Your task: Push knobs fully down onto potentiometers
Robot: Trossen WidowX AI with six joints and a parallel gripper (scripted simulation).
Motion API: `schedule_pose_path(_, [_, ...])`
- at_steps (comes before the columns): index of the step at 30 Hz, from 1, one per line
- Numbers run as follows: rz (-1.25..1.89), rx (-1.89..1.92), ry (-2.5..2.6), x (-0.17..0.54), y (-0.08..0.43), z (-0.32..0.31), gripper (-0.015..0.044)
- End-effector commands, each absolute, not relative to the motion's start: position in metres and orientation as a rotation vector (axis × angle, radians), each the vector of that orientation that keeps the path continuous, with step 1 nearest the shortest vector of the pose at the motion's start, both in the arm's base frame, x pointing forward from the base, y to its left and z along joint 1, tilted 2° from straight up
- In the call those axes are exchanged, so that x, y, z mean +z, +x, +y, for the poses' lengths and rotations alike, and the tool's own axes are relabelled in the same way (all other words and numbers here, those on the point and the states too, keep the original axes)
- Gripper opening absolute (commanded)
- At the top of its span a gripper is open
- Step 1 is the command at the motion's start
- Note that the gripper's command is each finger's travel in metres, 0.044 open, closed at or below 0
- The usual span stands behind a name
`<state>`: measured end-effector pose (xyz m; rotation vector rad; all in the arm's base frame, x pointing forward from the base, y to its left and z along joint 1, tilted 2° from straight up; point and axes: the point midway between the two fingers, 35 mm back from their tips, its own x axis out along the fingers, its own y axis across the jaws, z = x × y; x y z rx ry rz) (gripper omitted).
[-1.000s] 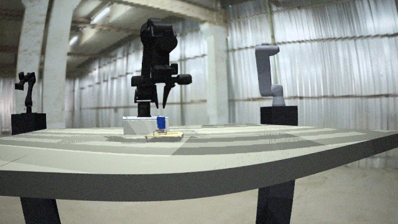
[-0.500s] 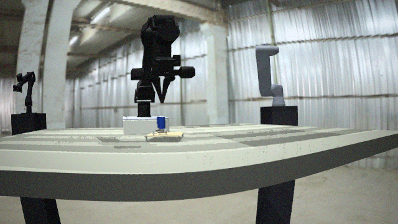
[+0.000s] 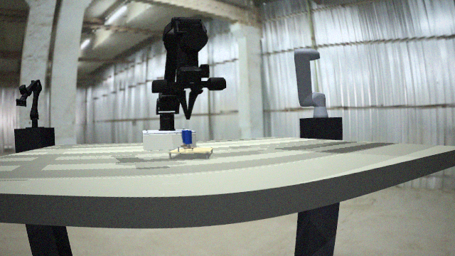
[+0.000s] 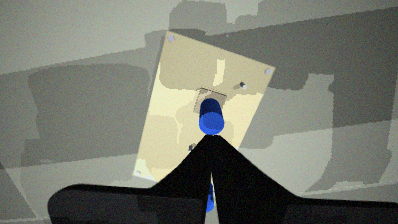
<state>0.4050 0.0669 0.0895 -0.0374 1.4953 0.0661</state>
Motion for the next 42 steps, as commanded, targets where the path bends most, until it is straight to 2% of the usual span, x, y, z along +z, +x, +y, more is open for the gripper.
schedule_pose_path(1, [1.504,0.066,-0.044,0.081,0.405,0.066,0.0000])
schedule_pose_path(42, [1.504,0.066,-0.044,0.065,0.406,0.066,0.0000])
